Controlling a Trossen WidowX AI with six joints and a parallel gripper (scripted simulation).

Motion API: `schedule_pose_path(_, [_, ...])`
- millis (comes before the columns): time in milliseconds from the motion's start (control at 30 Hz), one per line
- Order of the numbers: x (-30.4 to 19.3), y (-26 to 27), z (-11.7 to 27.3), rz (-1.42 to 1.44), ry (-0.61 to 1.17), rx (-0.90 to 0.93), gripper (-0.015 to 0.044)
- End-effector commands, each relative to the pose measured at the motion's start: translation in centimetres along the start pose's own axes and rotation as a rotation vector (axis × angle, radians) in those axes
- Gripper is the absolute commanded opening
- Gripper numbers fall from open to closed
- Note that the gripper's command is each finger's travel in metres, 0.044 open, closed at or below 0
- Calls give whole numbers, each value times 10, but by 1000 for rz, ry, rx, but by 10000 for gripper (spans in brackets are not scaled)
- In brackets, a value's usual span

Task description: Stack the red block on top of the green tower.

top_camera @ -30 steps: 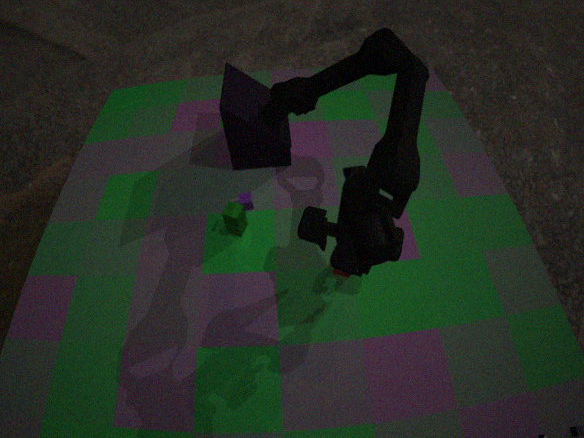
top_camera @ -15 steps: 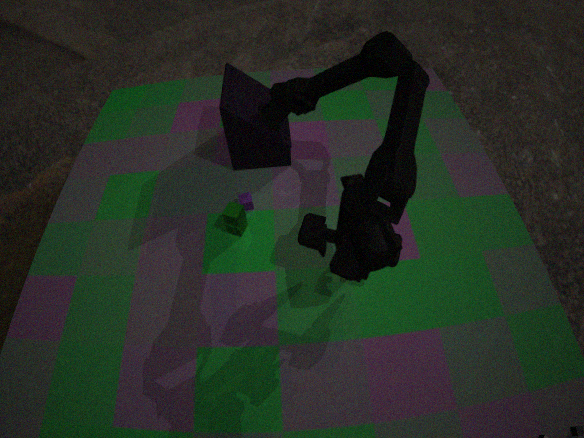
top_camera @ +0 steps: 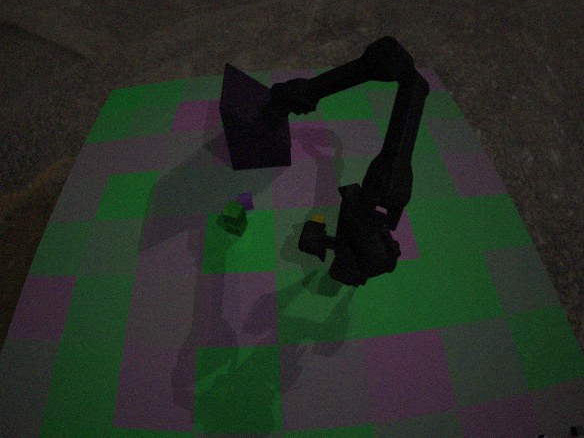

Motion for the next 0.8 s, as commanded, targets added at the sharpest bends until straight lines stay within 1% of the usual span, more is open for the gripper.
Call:
schedule_pose_path(0, [0, -2, -8, -9, 4, -4, 440])
schedule_pose_path(500, [0, -2, -8, -9, 4, -4, 440])
schedule_pose_path(767, [0, -2, -8, -9, 4, -4, 230])
Point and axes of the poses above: the point midway between the two fingers, 35 mm back from their tips, its own z axis back along the fingers, its own y axis across the jaws, x = y × z, the point moved 6 cm from there along z, back along the fingers, and after that the axes turned 6 degrees about -z, right-handed, at the moved point
